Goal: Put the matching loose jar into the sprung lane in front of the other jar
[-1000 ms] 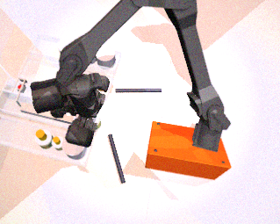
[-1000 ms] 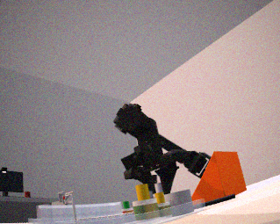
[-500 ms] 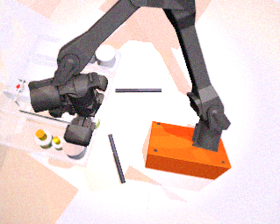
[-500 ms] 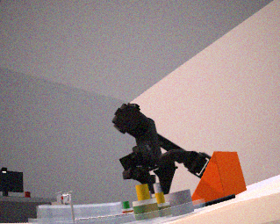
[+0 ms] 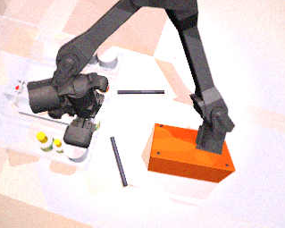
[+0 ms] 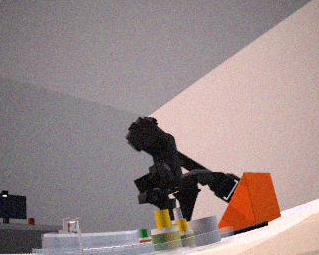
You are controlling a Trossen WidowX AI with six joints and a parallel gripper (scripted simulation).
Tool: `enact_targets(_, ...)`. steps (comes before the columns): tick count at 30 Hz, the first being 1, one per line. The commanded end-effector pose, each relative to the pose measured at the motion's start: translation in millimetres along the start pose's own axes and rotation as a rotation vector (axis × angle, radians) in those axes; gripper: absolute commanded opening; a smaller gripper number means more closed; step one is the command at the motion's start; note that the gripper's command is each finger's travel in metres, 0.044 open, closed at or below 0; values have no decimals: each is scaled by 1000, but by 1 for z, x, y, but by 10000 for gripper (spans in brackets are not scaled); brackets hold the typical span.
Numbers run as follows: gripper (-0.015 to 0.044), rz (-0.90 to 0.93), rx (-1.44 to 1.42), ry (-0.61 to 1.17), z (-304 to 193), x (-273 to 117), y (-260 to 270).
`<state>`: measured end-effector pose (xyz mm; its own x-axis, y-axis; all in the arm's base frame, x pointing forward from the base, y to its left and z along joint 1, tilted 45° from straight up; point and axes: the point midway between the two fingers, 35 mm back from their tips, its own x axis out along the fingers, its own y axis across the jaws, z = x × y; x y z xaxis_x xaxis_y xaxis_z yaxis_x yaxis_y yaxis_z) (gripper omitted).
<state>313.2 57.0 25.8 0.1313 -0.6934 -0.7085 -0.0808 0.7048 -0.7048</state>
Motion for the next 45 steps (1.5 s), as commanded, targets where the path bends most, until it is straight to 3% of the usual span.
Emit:
enact_targets(1, 0, -2, 16, -27, 10, -4, -2)
enact_targets(45, 0, -2, 16, -27, 14, -3, -2)
